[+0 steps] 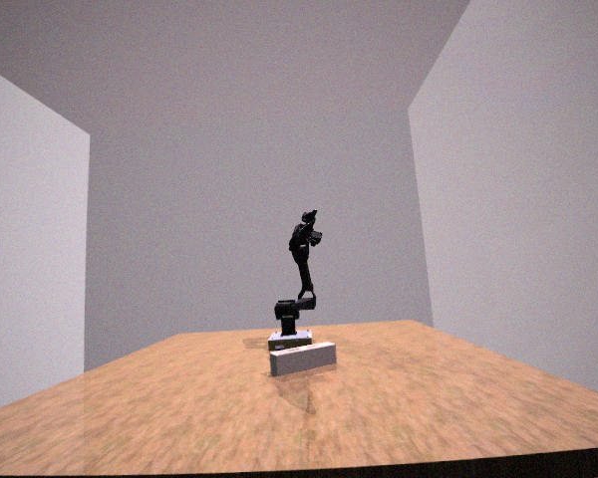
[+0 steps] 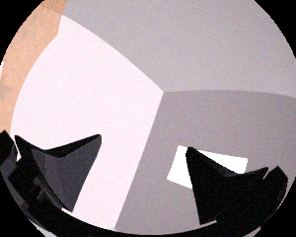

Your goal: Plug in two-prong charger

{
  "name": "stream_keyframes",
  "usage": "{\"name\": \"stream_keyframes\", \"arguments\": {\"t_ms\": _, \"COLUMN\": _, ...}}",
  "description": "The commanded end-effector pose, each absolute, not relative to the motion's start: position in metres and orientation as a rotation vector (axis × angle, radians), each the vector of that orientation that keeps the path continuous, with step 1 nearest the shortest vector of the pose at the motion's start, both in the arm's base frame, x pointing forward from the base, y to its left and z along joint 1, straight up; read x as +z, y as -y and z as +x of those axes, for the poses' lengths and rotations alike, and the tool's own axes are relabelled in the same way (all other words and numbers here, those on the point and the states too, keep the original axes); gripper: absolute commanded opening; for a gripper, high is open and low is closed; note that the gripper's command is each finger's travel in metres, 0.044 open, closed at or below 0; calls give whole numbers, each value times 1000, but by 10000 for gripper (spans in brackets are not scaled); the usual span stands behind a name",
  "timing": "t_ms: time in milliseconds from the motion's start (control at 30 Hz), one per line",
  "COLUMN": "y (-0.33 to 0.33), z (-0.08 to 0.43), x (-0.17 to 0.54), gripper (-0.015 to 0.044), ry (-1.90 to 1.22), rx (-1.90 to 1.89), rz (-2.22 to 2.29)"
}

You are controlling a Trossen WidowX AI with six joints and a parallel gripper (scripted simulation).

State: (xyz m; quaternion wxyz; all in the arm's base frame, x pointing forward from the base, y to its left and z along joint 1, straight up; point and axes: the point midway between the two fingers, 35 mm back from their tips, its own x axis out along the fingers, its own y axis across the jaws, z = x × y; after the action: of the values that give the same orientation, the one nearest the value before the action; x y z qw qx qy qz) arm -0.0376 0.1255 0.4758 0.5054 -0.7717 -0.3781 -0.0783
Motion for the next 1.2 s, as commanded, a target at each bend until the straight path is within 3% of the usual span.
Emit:
{"name": "stream_keyframes", "arguments": {"t_ms": 0, "y": -125, "z": -37, "x": 476, "gripper": 426, "ry": 910, "rx": -187, "rz": -1859}}
{"name": "stream_keyframes", "arguments": {"t_ms": 1167, "y": -49, "z": 136, "x": 444, "gripper": 440, "ry": 316, "rx": 197, "rz": -1223}}
